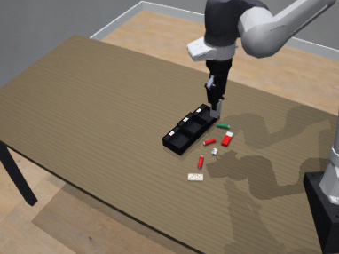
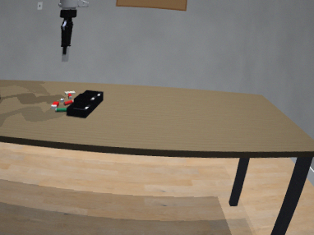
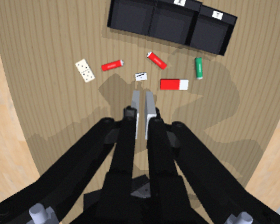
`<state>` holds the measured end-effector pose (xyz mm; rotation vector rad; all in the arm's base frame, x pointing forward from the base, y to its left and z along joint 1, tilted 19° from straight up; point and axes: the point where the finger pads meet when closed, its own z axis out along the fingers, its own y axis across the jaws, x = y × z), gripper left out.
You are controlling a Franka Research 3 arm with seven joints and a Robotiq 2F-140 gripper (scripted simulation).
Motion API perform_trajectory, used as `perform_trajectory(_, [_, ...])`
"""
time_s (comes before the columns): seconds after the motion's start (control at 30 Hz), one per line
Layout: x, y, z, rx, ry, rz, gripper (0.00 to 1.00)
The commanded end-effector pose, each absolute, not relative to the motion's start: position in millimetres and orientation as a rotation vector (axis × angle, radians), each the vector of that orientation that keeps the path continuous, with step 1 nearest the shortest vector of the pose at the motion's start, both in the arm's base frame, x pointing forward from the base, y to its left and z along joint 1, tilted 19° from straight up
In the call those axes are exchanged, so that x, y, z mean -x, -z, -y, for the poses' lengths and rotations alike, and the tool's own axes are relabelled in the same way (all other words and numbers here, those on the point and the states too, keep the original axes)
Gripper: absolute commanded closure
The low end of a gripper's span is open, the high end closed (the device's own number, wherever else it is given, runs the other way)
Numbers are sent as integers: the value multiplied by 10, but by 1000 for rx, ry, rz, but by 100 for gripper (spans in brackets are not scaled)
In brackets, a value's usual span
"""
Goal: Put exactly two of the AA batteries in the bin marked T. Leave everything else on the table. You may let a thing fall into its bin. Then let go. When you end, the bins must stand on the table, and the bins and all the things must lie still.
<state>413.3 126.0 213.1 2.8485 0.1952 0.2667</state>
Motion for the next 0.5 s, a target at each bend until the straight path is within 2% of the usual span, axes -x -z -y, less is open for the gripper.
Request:
perform_trajectory(0.0, [-4145, -2141, -1269, -2844, -269, -249, 95])
perform_trajectory(0.13, [-4145, -2141, -1269, -2844, -269, -249, 95])
perform_trajectory(0.3, [-4425, -2043, -975, -2873, -313, 78, 95])
perform_trajectory(0.47, [-4592, -1984, -799, -2874, -319, 114, 95])
